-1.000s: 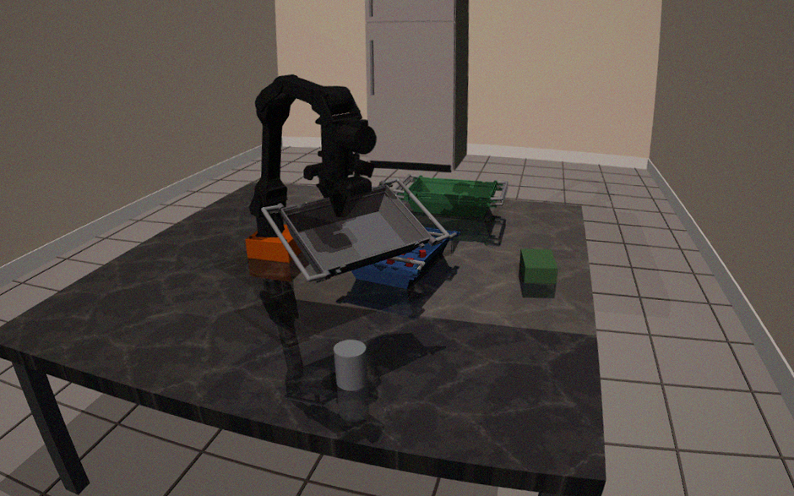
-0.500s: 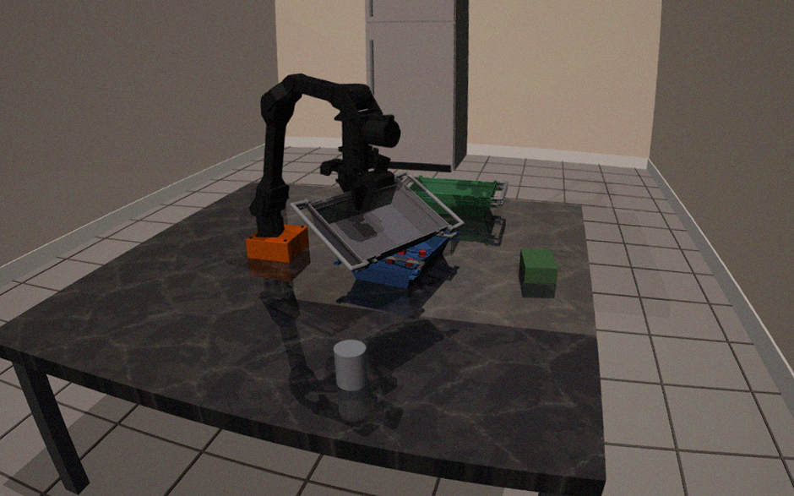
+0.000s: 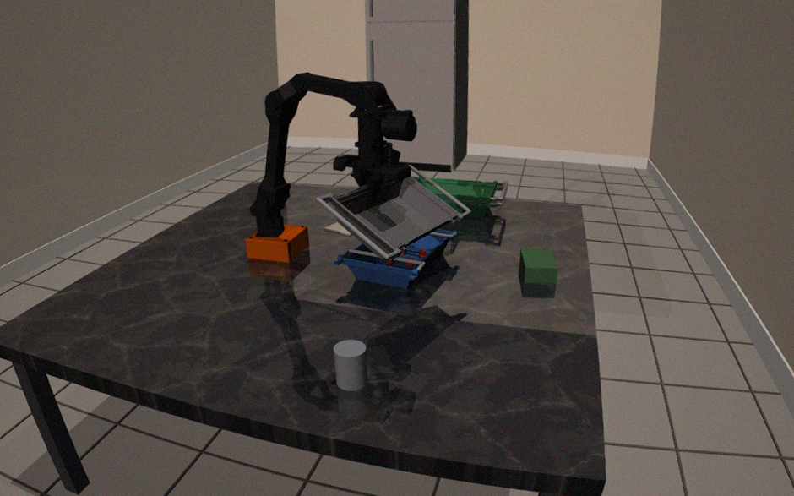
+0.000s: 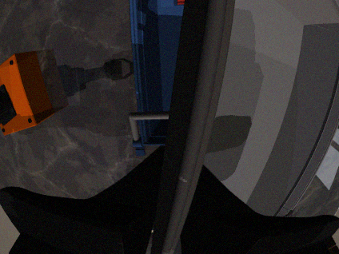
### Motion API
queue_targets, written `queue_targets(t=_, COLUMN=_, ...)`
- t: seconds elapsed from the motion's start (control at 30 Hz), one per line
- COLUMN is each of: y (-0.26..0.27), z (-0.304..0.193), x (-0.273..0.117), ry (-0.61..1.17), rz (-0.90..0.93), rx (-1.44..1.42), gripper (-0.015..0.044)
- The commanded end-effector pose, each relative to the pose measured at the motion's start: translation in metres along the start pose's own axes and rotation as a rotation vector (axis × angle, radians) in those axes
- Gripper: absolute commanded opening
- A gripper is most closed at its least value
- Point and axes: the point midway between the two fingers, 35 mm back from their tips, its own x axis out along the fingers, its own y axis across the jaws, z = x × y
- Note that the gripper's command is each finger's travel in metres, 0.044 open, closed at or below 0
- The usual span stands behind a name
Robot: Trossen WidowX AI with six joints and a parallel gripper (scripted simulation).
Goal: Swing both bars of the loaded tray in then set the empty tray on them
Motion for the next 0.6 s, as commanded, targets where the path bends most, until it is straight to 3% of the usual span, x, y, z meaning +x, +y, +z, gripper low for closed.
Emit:
queue_targets(t=0.0, y=0.001, z=0.015, x=-0.001, ry=-0.004, rz=-0.010, rx=-0.031, gripper=0.0000)
queue_targets(t=0.57, y=0.016, z=0.069, x=-0.001, ry=-0.008, rz=-0.008, rx=-0.171, gripper=0.0000)
